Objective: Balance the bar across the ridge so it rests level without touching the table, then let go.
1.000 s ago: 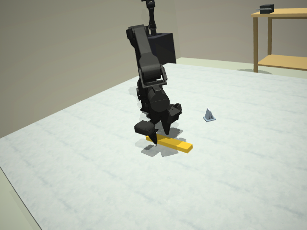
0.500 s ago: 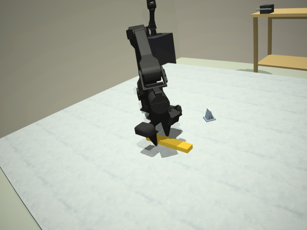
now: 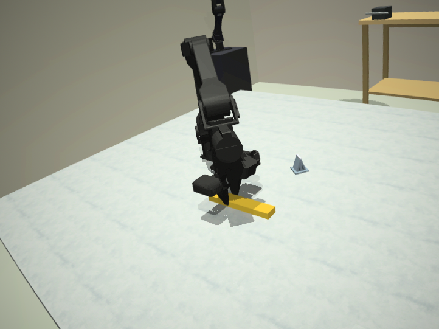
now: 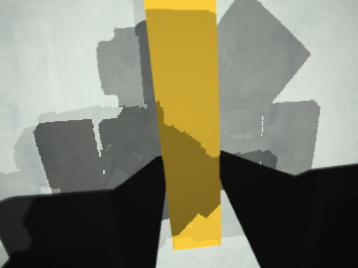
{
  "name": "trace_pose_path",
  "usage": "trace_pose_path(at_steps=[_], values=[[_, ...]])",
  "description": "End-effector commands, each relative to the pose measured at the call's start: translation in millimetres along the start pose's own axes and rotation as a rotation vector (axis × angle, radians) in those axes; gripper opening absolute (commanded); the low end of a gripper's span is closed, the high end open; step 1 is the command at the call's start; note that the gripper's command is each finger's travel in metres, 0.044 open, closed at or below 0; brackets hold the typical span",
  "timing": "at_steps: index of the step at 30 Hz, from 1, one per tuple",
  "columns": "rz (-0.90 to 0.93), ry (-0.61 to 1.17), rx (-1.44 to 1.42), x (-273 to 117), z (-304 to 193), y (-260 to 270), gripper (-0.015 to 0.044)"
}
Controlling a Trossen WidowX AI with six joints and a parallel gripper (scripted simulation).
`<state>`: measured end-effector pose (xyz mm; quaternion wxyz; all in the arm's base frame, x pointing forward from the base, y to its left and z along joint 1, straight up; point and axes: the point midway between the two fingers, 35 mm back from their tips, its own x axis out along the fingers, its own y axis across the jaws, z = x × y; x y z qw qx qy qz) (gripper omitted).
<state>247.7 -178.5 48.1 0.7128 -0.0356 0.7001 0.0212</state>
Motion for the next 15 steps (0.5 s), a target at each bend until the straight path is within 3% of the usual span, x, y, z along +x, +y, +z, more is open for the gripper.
trace_pose_path(at_steps=[1, 4, 15], values=[[0.0, 0.0, 0.0, 0, 0, 0, 0.0078], [0.0, 0.0, 0.0, -6, 1, -1, 0.0], [0.001, -0.002, -0.002, -34, 3, -3, 0.0]])
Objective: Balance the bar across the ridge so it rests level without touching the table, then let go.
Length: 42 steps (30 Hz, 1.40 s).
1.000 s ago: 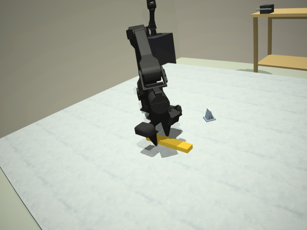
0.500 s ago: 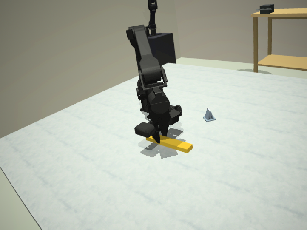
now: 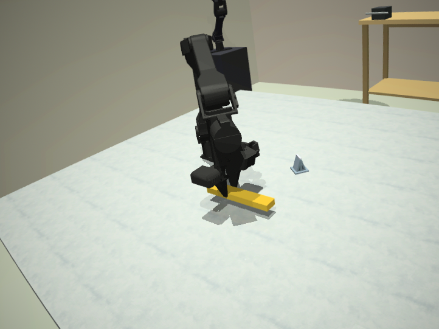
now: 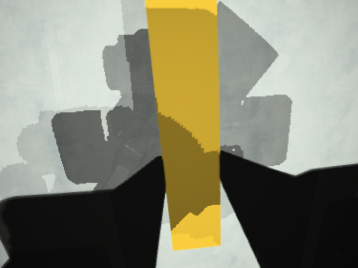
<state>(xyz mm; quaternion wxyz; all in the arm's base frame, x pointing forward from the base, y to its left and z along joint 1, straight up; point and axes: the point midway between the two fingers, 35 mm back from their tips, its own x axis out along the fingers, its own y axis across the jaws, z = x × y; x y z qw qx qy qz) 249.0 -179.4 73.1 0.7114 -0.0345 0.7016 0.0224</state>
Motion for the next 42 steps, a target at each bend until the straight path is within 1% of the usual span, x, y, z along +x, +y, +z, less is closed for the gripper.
trace_pose_path(at_steps=[1, 23, 42], values=[[-0.002, -0.006, -0.002, -12, 1, -1, 0.0], [0.0, -0.008, -0.004, -67, -1, 2, 0.0], [0.004, -0.011, -0.256, -68, 30, 63, 0.0]])
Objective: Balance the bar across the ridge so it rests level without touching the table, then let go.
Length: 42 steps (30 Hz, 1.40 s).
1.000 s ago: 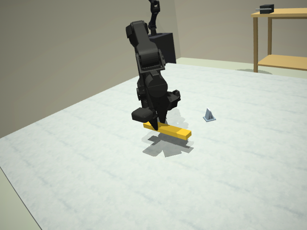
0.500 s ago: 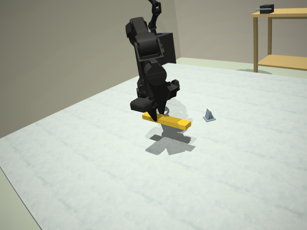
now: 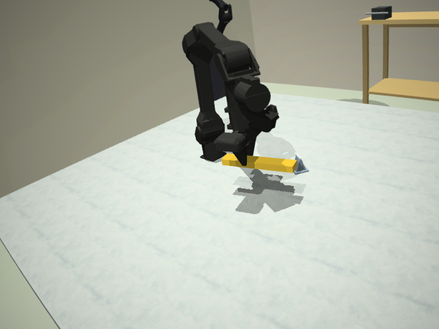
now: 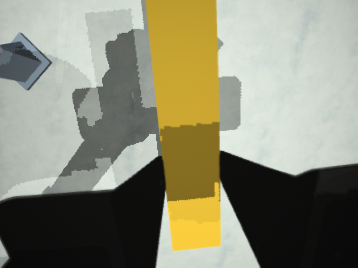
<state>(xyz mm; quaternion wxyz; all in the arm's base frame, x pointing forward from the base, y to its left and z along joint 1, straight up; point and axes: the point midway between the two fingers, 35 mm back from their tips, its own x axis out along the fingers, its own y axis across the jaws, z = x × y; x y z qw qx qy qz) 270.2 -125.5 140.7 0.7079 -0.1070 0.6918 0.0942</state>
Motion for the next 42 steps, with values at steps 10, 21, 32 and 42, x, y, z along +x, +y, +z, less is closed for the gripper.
trace_pose_path(at_steps=[10, 21, 32, 42], values=[[0.007, -0.003, -0.203, -1, 25, 46, 0.0], [0.01, -0.006, -0.38, -2, 40, 87, 0.0], [0.013, -0.009, -0.571, -3, 50, 129, 0.0], [0.014, -0.01, -0.657, 1, 55, 145, 0.0]])
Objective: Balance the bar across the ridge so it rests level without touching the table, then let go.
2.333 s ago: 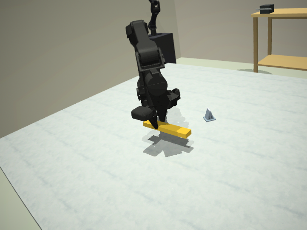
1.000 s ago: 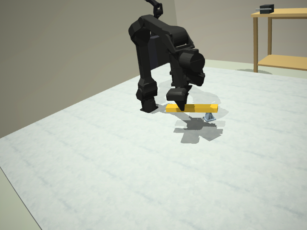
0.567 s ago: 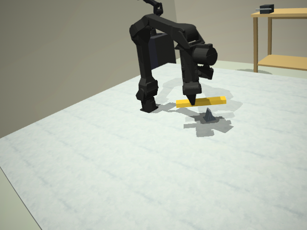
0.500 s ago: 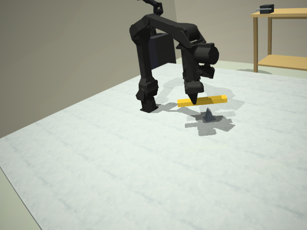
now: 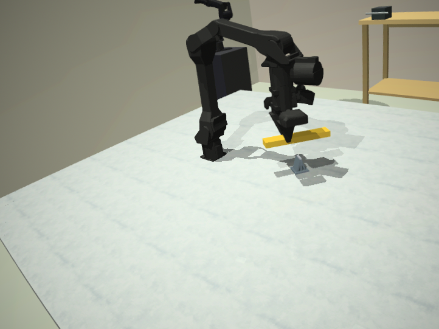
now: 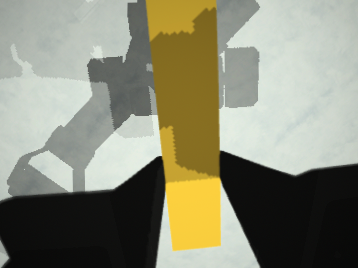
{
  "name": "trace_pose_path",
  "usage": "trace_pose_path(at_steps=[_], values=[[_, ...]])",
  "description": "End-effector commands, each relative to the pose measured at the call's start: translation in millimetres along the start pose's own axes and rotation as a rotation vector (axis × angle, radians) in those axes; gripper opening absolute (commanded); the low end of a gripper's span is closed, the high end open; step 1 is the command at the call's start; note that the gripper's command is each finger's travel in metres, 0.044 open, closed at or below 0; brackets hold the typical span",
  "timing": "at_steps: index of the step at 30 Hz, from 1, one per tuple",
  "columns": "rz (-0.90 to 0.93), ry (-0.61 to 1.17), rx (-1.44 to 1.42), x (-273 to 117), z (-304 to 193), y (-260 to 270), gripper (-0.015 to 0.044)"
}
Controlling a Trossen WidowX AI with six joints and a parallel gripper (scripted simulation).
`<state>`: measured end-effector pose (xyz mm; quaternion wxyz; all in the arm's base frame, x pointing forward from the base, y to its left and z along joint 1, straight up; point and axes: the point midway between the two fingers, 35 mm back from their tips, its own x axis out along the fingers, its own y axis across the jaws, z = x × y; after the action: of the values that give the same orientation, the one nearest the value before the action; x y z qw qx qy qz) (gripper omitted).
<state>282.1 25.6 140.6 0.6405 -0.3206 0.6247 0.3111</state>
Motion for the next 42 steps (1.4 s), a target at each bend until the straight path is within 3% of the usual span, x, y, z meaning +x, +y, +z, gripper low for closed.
trace_pose_path(at_steps=[1, 25, 42], values=[[0.003, -0.004, -0.017, 4, 3, 2, 0.0], [0.003, -0.003, -0.021, 42, 3, 0, 0.0], [0.003, -0.003, -0.021, 42, 3, 0, 0.0]])
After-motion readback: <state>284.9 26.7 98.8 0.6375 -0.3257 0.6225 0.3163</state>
